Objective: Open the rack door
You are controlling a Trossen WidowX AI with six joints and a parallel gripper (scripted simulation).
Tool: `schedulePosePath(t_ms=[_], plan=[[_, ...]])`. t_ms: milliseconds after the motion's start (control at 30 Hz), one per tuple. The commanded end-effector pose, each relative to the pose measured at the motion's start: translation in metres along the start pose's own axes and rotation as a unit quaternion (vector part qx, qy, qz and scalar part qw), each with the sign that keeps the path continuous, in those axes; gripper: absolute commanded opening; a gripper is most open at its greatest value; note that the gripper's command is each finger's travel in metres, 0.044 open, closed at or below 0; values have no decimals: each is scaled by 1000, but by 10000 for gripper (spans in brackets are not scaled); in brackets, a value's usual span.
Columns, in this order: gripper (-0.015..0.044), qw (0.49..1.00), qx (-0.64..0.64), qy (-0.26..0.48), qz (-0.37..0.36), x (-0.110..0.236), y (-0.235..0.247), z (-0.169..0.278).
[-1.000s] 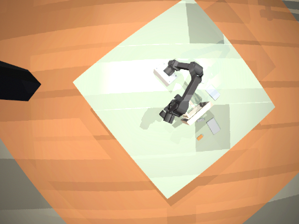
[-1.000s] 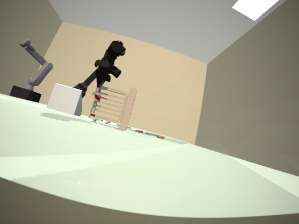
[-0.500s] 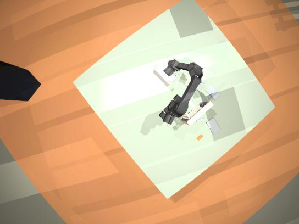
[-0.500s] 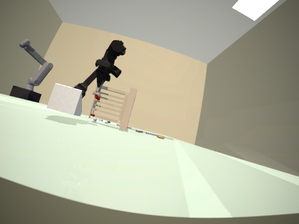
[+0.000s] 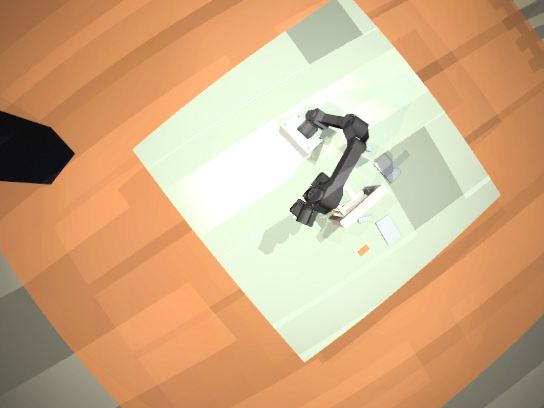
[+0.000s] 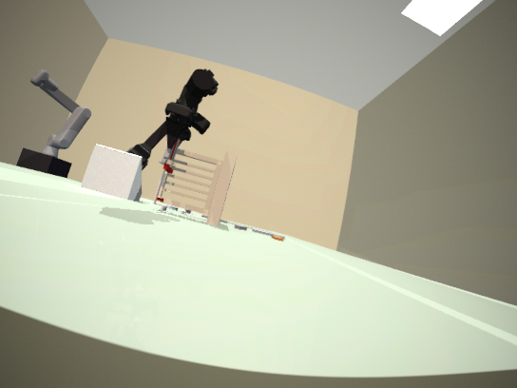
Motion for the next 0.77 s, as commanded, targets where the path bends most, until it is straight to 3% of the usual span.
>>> schedulePosePath(t_ms=[0,733], plan=[[284,1000,2,-1,3,6,0,-1],[284,1000,1,-8,15,37,1,0]])
Point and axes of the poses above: the point midway between the two fingers, 35 mm back from their tips, its own x axis back along the fingers, its own y axis across the jaws, z = x × y, the point moved 6 cm from there along x, back along the fingers, and after that the axes turned 11 degrees about -x, right-handed, at the moved point
